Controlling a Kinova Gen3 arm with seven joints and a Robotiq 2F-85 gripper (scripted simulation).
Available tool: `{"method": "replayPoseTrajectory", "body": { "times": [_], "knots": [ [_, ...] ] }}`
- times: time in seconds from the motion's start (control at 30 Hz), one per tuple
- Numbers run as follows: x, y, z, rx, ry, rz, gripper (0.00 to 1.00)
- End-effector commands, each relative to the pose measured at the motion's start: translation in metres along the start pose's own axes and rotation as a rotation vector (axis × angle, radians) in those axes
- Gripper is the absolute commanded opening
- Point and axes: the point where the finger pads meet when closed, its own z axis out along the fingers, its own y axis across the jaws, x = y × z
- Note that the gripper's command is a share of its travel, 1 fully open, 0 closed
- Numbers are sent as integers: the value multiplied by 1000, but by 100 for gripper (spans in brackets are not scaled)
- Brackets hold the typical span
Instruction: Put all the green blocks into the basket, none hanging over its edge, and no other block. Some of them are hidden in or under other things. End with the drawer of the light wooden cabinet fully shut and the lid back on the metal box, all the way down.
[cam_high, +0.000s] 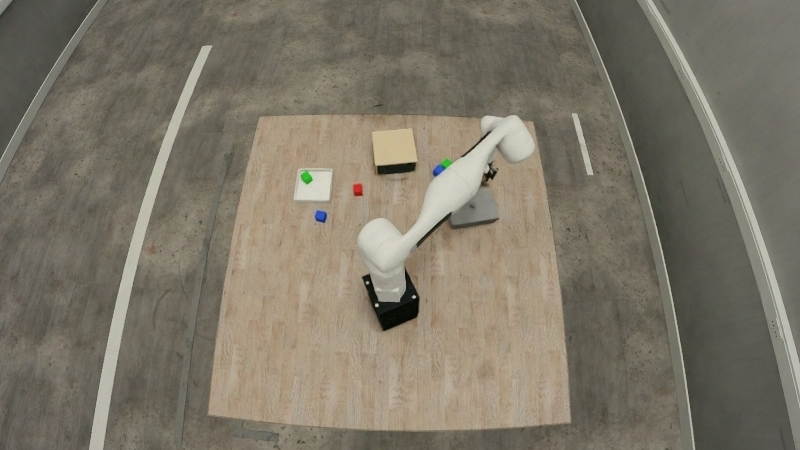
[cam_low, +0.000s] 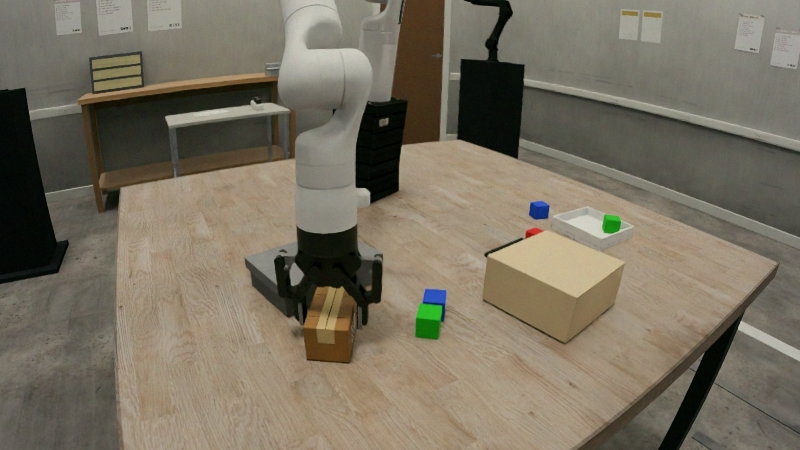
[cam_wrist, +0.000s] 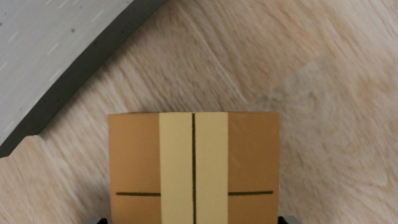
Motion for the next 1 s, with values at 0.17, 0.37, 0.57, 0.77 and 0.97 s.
{"method": "replayPoseTrajectory", "body": {
  "times": [0.17, 0.37, 0.57, 0.77, 0.97],
  "knots": [
    [-1, 0, -1, 0, -2, 0, 83],
    [-1, 0, -1, 0, -2, 0, 83],
    [-1, 0, -1, 0, -2, 0, 83],
    [-1, 0, -2, 0, -2, 0, 83],
    [-1, 0, -9, 0, -2, 0, 83]
  ]
}}
